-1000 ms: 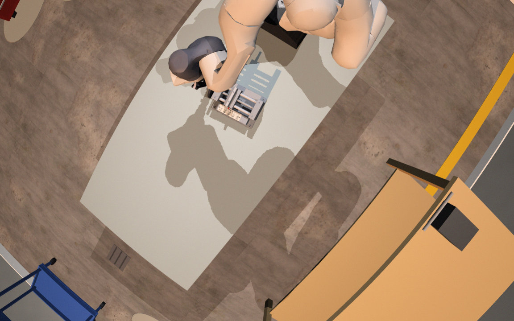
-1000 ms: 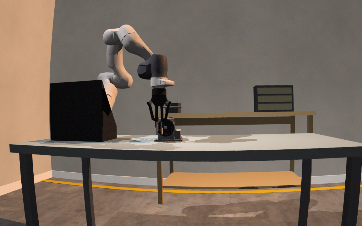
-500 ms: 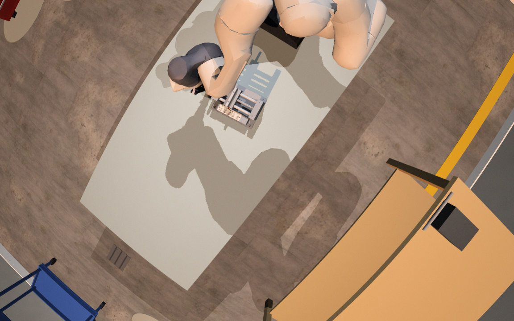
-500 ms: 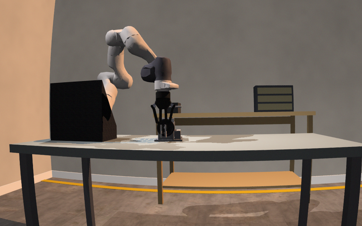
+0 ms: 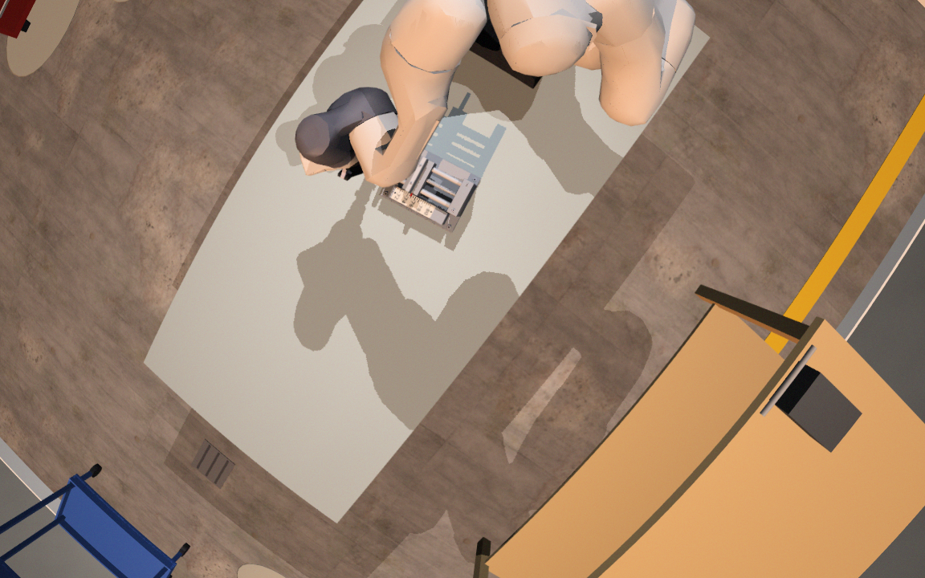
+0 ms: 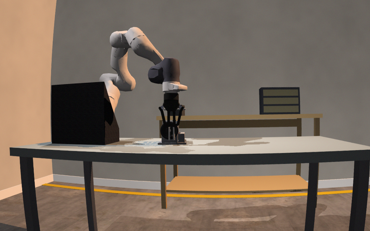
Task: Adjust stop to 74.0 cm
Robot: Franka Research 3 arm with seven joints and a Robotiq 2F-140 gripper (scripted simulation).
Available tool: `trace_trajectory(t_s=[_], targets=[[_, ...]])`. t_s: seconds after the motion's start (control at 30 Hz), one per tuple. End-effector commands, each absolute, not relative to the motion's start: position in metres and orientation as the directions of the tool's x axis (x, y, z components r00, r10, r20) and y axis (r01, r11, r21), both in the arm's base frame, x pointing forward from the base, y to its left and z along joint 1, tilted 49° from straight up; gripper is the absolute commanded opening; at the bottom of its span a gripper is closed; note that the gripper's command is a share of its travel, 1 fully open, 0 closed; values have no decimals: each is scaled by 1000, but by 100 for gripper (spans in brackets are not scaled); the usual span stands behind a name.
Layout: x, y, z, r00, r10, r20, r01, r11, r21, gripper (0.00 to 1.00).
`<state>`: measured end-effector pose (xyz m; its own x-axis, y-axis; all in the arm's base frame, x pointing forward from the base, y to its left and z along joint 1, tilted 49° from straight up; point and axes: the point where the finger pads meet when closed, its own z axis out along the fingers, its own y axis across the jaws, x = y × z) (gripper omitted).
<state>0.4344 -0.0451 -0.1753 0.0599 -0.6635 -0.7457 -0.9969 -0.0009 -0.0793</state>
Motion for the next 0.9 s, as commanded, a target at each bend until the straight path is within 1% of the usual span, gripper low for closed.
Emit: trace_trajectory(t_s=[0.0, 0.33, 0.87], targets=[[445, -50, -170, 52, -664, -746, -997, 7, -76, 4], [453, -69, -153, 52, -664, -746, -997, 7, -76, 4], [432, -90, -136, 52, -664, -746, -997, 7, -76, 4]])
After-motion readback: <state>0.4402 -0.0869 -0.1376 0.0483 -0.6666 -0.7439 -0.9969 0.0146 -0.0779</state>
